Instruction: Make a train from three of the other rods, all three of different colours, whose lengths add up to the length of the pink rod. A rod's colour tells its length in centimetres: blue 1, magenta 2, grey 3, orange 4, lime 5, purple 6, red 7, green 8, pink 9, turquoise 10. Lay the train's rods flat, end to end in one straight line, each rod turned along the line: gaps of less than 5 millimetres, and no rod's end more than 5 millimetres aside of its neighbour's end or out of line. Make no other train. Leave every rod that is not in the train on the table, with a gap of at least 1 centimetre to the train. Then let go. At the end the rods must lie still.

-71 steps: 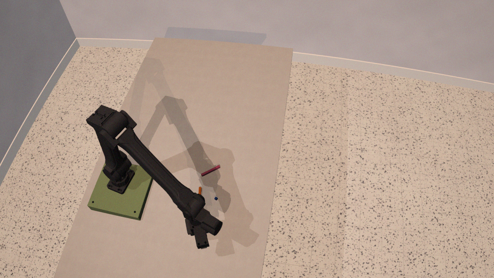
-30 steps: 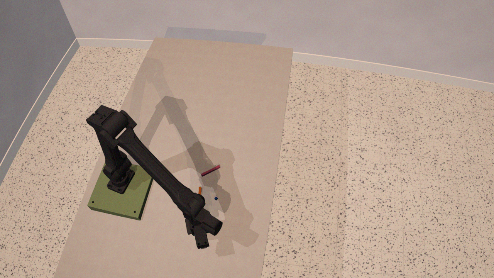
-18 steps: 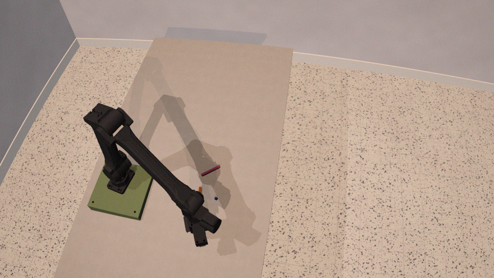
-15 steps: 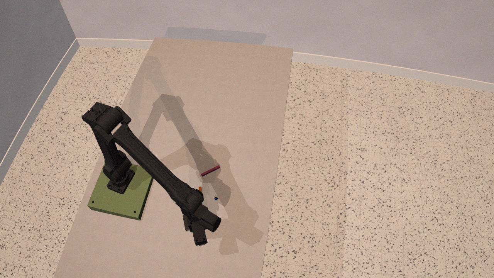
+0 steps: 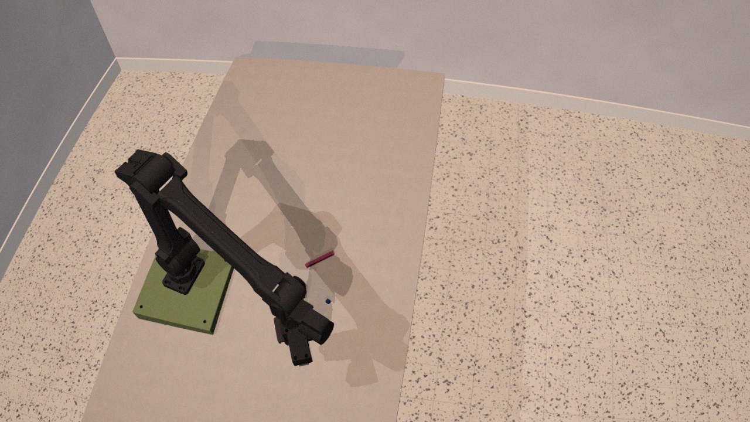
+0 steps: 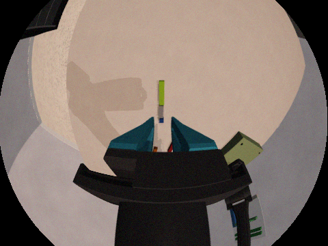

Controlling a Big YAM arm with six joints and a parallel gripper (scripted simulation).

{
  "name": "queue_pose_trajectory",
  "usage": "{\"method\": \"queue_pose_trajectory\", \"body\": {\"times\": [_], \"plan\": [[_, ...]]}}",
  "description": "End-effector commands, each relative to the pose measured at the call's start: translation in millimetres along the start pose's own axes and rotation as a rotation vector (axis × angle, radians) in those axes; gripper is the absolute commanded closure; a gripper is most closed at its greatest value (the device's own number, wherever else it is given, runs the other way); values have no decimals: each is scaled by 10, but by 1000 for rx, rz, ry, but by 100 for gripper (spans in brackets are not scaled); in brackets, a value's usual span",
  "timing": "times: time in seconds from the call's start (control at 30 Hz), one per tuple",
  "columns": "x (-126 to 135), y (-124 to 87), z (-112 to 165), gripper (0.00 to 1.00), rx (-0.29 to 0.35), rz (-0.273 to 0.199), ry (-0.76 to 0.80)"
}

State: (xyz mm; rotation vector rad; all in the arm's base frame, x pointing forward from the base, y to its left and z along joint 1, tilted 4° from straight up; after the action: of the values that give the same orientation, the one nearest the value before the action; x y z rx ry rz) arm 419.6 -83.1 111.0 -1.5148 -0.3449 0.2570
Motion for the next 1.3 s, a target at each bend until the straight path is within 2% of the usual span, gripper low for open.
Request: {"method": "queue_pose_trajectory", "body": {"times": [0.0,0.03,0.07,0.73,0.83,0.93,1.0,1.27], "plan": [[177,-281,-146,77,-39,-53,-6],[196,-284,-158,77,-45,-61,-7],[204,-285,-163,0,-47,-65,-7],[203,-286,-163,0,-47,-65,-6],[177,-367,-146,0,-48,-65,-6],[176,-313,-155,0,-40,-54,-5],[166,-444,-155,0,-49,-67,-4],[143,-880,-140,0,-51,-69,-6]]}}
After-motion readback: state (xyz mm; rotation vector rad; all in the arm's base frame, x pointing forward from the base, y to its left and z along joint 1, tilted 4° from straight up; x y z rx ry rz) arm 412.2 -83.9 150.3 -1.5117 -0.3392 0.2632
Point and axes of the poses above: the point where the finger pads meet when closed, its own y axis out along the fingers, its own x axis across the jaws, z = x × y, the point moved 3 cm from there along -y, back along the fingers, and after that the axes turned 11 degrees about y, right-handed, at the moved point
